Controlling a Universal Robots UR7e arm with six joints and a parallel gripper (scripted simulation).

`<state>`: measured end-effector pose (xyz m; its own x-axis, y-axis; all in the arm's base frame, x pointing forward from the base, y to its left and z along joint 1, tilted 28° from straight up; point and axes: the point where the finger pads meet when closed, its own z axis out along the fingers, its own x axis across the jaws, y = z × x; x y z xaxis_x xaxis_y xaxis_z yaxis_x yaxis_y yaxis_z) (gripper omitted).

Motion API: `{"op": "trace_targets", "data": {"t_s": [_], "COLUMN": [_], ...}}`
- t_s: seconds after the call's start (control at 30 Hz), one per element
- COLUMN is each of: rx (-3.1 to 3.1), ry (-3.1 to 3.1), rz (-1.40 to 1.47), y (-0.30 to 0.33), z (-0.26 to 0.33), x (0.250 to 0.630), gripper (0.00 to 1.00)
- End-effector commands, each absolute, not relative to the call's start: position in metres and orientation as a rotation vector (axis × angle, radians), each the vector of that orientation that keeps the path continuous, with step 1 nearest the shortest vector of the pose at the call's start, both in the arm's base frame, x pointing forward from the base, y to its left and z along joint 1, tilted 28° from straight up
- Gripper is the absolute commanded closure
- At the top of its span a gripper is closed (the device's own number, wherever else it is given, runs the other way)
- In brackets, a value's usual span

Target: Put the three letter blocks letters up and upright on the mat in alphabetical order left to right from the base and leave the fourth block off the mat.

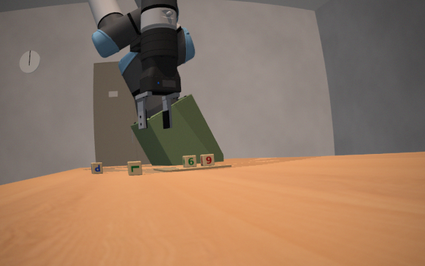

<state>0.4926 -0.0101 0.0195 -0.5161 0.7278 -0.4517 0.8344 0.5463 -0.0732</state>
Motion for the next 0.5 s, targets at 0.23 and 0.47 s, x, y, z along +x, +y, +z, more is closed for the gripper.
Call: {"op": "trace_targets", "data": {"t_s": [0.23, 0.47], "rx": [1.582, 1.696], "ry": [2.191, 2.090], "rz": [-0.319, -0.286], "y": [-0.038, -0.050], "z": [0.037, 0.045], "x": [0.513, 0.520], "gripper": [0.00, 0.00]}}
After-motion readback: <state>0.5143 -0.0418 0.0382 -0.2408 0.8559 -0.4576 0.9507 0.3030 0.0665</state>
